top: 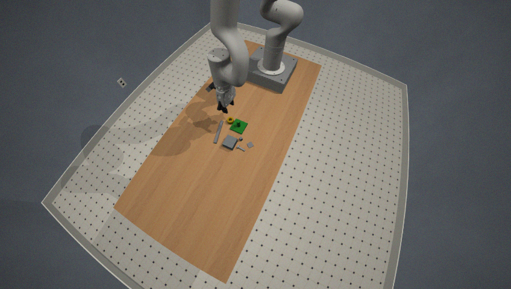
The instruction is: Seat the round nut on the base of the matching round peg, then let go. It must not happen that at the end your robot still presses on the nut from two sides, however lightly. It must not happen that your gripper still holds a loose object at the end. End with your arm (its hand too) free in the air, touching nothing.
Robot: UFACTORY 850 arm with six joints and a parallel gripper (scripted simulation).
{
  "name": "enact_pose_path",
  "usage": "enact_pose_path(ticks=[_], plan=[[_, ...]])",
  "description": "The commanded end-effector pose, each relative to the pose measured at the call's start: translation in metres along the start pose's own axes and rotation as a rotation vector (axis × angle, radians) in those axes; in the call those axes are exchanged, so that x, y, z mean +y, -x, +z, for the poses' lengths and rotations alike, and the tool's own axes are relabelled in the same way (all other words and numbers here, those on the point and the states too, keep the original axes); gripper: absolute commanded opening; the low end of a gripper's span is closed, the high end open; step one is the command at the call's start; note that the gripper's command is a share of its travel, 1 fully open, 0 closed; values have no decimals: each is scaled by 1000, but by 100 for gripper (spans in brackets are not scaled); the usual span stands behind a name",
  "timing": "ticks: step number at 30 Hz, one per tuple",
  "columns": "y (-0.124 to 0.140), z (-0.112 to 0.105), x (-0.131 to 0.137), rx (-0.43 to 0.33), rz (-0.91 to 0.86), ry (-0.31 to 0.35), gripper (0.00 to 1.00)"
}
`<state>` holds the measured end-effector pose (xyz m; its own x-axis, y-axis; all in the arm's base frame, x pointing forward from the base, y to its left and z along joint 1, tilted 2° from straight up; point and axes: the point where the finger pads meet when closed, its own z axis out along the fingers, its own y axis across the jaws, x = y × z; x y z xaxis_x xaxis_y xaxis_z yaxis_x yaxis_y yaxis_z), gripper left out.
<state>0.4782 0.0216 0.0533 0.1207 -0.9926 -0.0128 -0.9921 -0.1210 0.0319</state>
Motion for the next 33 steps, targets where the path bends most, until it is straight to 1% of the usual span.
enact_pose_path(ticks=[1, 5, 7, 11, 16, 22, 24, 33], plan=[[0, 1, -1, 1, 56, -2, 60], [0, 3, -1, 1, 144, -2, 60], [0, 3, -1, 1, 144, -2, 60], [0, 6, -1, 0, 262, -2, 60], [-1, 11, 0, 0, 447, -1, 60], [-1, 18, 0, -1, 709, -1, 60], [-1, 18, 0, -1, 709, -1, 60], [-2, 29, 1, -1, 1125, 0, 60]])
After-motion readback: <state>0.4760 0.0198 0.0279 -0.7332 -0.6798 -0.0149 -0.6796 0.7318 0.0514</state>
